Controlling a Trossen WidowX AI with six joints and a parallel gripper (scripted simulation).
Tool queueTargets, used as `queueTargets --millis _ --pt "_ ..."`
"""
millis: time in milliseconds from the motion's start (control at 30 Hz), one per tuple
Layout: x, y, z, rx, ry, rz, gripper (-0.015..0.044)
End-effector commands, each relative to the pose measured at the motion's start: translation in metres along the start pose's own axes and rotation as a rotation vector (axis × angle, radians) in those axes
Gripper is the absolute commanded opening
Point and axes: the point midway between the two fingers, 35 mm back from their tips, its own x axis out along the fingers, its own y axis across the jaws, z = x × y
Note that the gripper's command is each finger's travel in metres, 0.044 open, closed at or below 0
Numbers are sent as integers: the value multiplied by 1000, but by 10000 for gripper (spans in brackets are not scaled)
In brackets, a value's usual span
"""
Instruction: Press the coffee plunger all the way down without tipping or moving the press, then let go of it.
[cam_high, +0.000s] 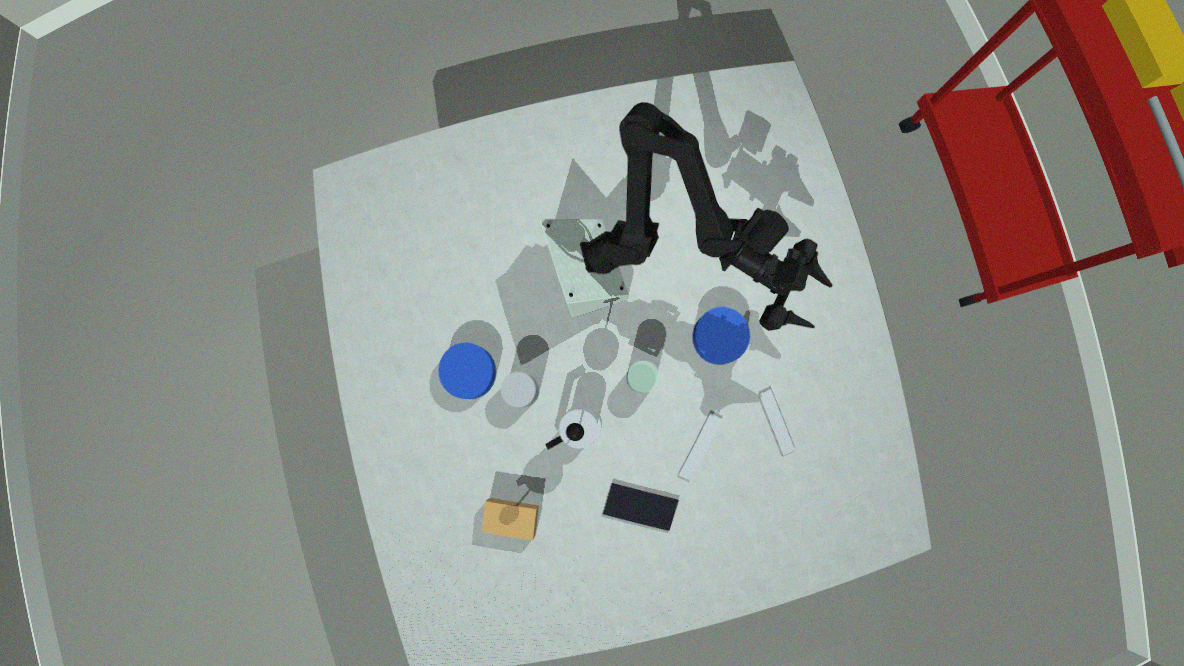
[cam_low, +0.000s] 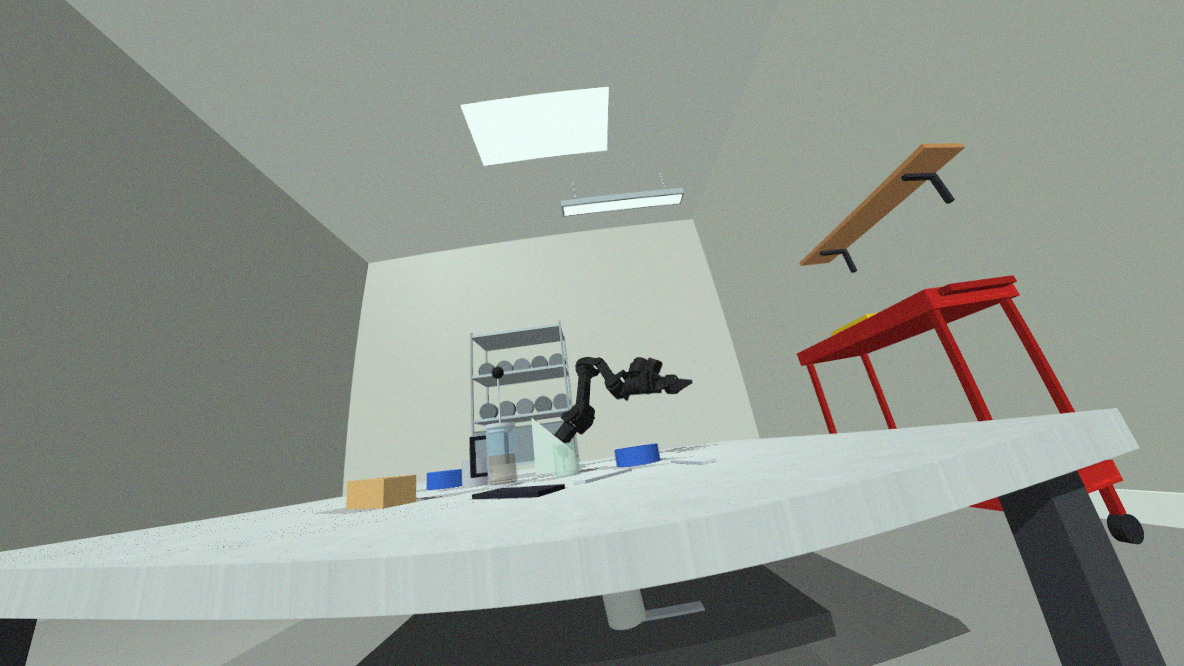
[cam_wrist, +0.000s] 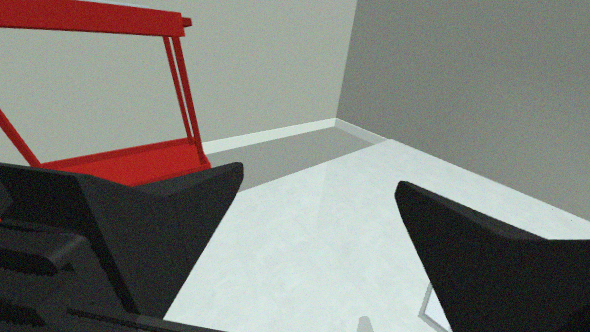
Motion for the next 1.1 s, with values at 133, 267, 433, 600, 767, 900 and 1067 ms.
queueTargets --millis 133,267,433,600,767,900,1067 --pt "15 -93 9 -151 116 -281 440" --pt "11 -142 18 -189 177 -412 440" --pt "-17 -220 35 -213 288 -620 440" --pt "-64 -286 56 -173 391 -796 440" --pt "-129 -335 75 -55 458 -941 440" --pt "-187 -359 90 71 463 -1031 440" --pt "-264 -374 108 239 426 -1096 440"
